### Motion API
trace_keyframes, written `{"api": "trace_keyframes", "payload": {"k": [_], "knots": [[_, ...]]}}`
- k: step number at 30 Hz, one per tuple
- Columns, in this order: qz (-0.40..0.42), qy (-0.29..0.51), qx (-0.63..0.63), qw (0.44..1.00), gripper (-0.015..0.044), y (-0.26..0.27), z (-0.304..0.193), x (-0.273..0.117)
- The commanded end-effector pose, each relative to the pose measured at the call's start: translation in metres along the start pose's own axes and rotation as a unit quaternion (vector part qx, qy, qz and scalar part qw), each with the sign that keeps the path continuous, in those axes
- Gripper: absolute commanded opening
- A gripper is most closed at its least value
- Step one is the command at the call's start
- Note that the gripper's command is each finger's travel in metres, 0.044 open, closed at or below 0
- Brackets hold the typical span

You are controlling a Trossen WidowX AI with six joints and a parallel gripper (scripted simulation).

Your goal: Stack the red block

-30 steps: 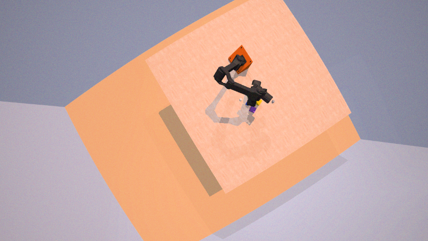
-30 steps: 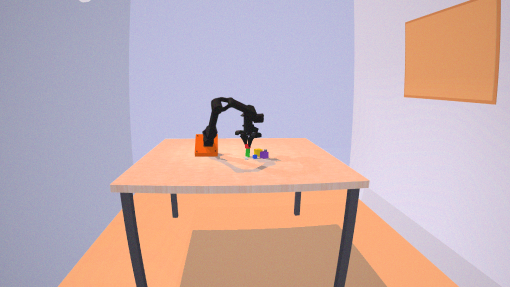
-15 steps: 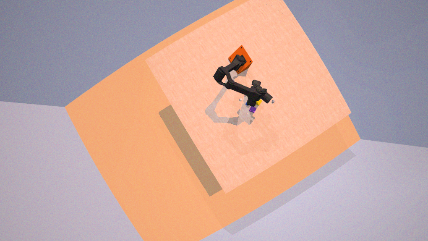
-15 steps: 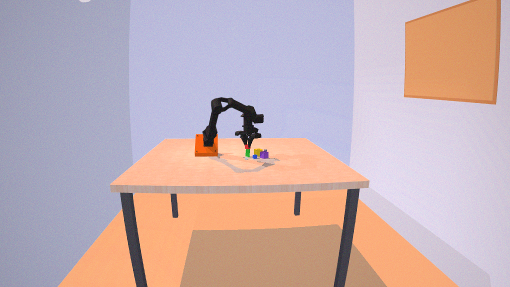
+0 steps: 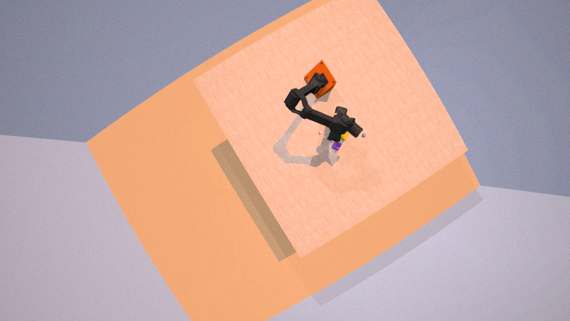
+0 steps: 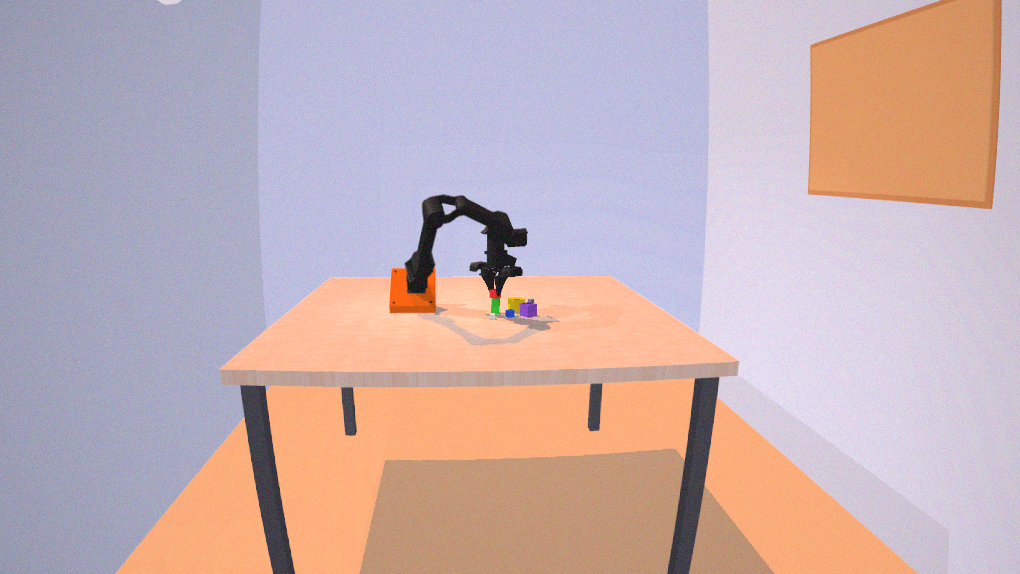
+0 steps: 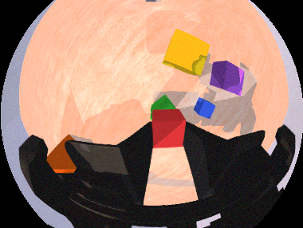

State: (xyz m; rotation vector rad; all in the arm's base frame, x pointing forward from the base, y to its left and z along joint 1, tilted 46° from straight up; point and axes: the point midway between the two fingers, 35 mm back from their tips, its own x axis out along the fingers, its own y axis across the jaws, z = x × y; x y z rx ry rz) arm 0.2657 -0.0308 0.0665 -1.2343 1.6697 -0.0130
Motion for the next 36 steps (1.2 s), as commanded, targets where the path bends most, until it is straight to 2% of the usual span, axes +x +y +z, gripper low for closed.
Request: {"api": "trace_keyframes", "payload": {"k": [1,17,36], "knots": [[0.0,0.0,0.0,1.0,0.0026,0.0,0.0,0.0],[0.0,0.0,0.0,1.0,0.044,0.0,0.0,0.0],[0.0,0.0,0.0,1.0,0.044,0.0,0.0,0.0]]}}
